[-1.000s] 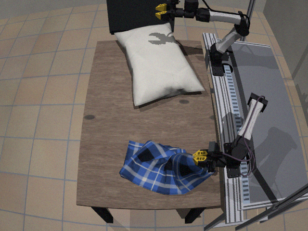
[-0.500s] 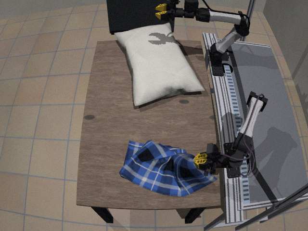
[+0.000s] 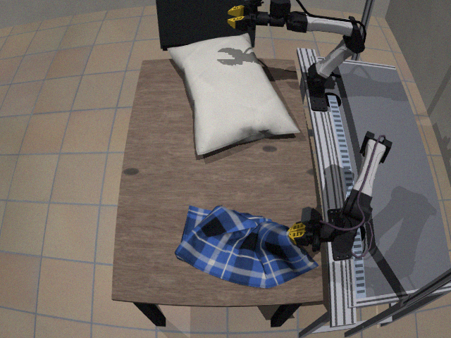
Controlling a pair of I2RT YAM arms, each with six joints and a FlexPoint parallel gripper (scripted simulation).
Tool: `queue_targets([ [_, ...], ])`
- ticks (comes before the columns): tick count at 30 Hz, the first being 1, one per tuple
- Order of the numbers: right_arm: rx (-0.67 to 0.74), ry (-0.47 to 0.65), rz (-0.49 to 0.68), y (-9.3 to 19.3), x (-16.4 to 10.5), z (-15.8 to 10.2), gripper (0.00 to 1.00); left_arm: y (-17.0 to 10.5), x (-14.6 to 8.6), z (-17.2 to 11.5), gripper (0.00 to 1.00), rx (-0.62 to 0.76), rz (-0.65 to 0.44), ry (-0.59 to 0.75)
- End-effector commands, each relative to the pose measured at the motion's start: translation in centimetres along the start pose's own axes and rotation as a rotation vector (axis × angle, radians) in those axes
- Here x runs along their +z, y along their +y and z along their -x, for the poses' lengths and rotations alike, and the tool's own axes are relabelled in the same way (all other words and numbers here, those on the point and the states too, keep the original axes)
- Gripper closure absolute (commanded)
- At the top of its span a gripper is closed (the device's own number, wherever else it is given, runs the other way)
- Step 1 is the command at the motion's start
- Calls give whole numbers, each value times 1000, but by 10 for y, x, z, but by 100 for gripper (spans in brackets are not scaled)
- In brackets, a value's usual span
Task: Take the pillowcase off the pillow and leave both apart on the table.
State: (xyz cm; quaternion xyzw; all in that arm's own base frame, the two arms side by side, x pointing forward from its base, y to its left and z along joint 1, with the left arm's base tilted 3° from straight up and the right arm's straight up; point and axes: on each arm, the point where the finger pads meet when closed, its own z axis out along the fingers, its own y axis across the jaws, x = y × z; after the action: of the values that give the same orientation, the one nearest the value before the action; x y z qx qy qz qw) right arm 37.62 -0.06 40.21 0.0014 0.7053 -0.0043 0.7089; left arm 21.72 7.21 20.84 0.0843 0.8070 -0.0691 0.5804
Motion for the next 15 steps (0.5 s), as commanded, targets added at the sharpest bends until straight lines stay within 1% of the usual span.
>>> queue_targets([
  [1,-1,-13,12,2,0,10,40,-12,-9,-11,100,8,-53,108],
  [5,-1,-13,12,2,0,10,40,-12,-10,-9,100,16,-54,113],
  [7,-1,-13,12,2,0,10,40,-7,-9,-6,100,17,-40,99],
  [8,-1,-13,12,2,0,10,40,-8,-9,-2,100,10,-56,80],
  [15,-1,-13,12,2,0,10,40,-8,-10,-2,100,10,-57,80],
])
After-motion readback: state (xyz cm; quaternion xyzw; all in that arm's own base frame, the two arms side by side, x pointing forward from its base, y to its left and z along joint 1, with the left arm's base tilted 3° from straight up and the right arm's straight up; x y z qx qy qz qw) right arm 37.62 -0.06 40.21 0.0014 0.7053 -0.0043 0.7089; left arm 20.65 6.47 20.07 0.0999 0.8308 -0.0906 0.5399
